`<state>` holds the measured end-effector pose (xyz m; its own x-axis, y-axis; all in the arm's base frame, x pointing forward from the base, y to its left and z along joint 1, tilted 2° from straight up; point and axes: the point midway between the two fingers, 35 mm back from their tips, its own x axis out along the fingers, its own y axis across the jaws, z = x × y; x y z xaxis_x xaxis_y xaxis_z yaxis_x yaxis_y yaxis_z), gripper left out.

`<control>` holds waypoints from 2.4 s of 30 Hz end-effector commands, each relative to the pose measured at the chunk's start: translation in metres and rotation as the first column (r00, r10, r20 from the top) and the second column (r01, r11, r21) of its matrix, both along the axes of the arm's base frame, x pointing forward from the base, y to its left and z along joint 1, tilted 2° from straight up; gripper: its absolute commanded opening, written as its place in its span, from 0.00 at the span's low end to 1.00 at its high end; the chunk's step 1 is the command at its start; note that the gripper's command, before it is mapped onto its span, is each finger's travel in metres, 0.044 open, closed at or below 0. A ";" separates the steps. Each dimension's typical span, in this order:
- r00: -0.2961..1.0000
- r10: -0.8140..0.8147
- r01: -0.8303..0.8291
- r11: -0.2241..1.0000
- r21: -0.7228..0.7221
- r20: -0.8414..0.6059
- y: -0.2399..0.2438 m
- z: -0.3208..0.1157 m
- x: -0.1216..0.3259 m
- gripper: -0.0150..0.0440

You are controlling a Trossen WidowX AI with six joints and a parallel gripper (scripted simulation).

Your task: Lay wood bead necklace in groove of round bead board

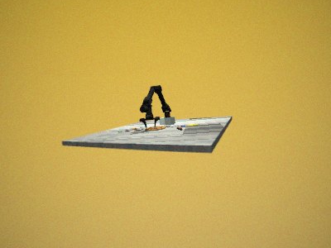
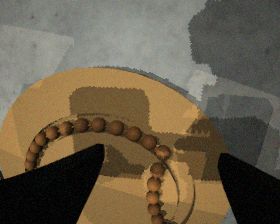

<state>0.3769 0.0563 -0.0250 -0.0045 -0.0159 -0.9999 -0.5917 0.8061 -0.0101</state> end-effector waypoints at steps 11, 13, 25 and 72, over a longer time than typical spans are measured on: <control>1.000 0.004 -0.004 1.000 -0.002 0.002 0.000 0.003 0.000 1.00; 1.000 0.004 -0.004 1.000 -0.002 0.002 0.000 0.003 0.000 1.00; 0.987 -0.159 0.159 0.987 -0.003 0.004 -0.005 0.031 -0.009 0.73; 0.984 -0.177 0.177 0.984 0.001 0.008 -0.005 -0.003 -0.009 0.28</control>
<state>0.3674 0.0508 -0.0282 0.0004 -0.0152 -0.9999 -0.4394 0.8982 -0.0139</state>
